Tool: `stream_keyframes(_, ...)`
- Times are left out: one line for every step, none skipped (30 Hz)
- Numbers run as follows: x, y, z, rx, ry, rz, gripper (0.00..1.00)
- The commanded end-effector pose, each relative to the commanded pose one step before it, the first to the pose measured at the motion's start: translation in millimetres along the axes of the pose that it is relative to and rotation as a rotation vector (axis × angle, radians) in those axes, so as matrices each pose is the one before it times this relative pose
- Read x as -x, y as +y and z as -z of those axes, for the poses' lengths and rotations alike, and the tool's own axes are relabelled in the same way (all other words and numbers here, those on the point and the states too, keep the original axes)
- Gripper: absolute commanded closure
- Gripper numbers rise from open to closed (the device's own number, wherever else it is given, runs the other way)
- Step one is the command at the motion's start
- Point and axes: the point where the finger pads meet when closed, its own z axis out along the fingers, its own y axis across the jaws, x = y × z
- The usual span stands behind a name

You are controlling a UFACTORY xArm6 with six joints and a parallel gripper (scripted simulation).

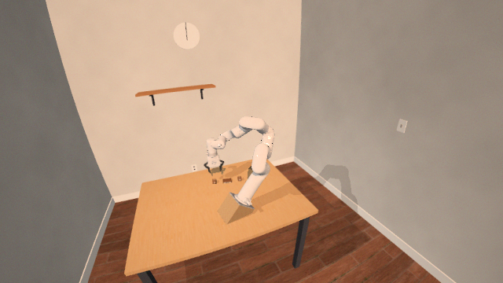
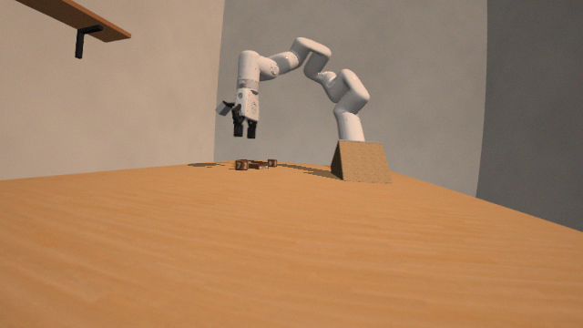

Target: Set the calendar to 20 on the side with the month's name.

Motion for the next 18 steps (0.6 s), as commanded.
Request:
stream_keyframes(-3.67,20.13,3.03,-0.00952,-0.00033,0.13507,0.00)
stream_keyframes(0.00,0.00,0.00,0.00000,0.00000,0.00000,0.00)
stream_keyframes(0.45,7.78,0.38,-0.00089,-0.00005,0.05103,0.00)
stream_keyframes(1.09,8.27,0.32,-0.00086,0.00001,0.05492,0.00)
stream_keyframes(0.87,4.19,0.13,-0.00040,0.00003,0.02829,0.00)
stream_keyframes(0.93,3.72,0.10,-0.00033,0.00004,0.02540,0.00)
stream_keyframes(0.19,0.68,0.02,-0.00006,0.00001,0.00470,0.00)
stream_keyframes(2.51,8.27,0.14,-0.00066,0.00013,0.05758,0.00)
stream_keyframes(0.20,0.54,0.01,-0.00004,0.00001,0.00384,0.00)
stream_keyframes(3.22,8.01,0.04,-0.00053,0.00016,0.05795,0.00)
stream_keyframes(0.39,0.80,0.00,-0.00005,0.00002,0.00599,0.00)
stream_keyframes(3.68,7.19,-0.06,-0.00036,0.00016,0.05460,0.00)
stream_keyframes(0.86,1.43,-0.02,-0.00006,0.00003,0.01133,0.00)
stream_keyframes(3.99,6.25,-0.15,-0.00021,0.00015,0.05053,0.00)
stream_keyframes(1.46,1.98,-0.06,-0.00005,0.00005,0.01684,0.00)
stream_keyframes(4.11,5.25,-0.22,-0.00008,0.00011,0.04584,0.00)
stream_keyframes(2.15,2.43,-0.13,-0.00001,0.00005,0.02238,0.00)
stream_keyframes(0.00,0.00,0.00,0.00000,0.00000,0.00000,0.00)
